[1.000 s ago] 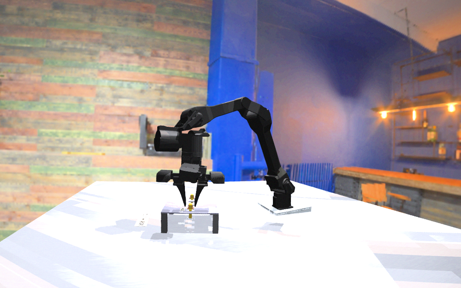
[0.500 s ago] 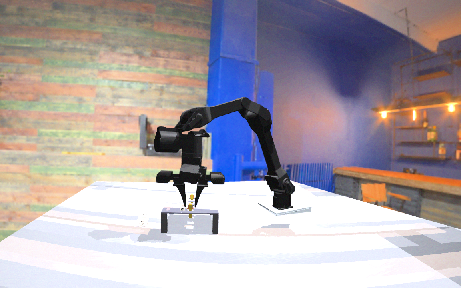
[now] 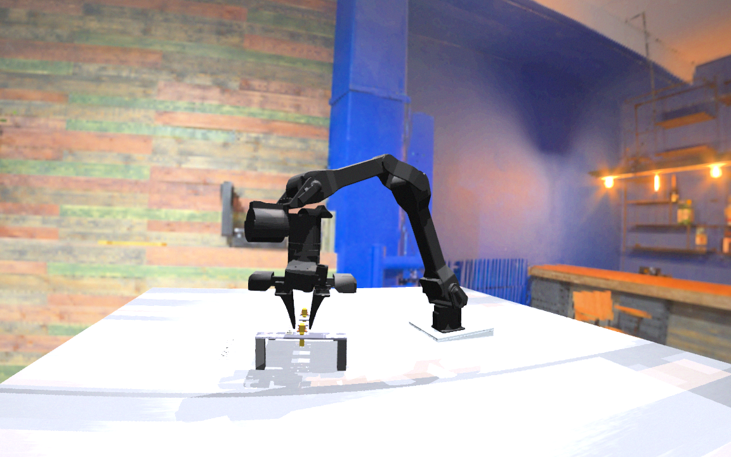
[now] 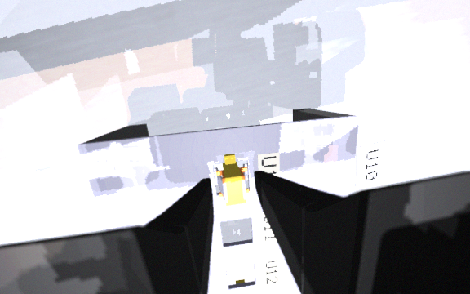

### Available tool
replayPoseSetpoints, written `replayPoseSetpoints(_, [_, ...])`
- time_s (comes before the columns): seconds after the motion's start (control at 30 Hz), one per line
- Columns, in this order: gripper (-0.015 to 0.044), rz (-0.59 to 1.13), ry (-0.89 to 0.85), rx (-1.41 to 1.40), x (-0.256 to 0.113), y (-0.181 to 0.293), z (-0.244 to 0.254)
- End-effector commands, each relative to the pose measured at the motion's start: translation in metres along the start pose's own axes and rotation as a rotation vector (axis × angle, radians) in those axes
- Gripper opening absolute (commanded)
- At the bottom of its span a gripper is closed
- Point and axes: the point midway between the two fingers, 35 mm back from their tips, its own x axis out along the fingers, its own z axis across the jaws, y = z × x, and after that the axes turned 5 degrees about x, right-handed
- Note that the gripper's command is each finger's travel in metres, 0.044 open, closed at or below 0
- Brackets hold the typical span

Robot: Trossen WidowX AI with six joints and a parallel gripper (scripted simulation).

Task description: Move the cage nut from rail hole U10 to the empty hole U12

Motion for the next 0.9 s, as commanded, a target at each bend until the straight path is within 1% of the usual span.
replayPoseSetpoints(0.0, [0.012,-0.003,-0.003,0.005,0.0008,-0.0007,0.0003])
replayPoseSetpoints(0.03, [0.012,-0.003,-0.003,0.005,0.0008,-0.0007,0.0003])
replayPoseSetpoints(0.47, [0.0033,0.0,0.0,0.0,0.0,0.0,0.0])
replayPoseSetpoints(0.87, [0.0033,0.0,0.0,0.0,0.0,0.0,0.0])
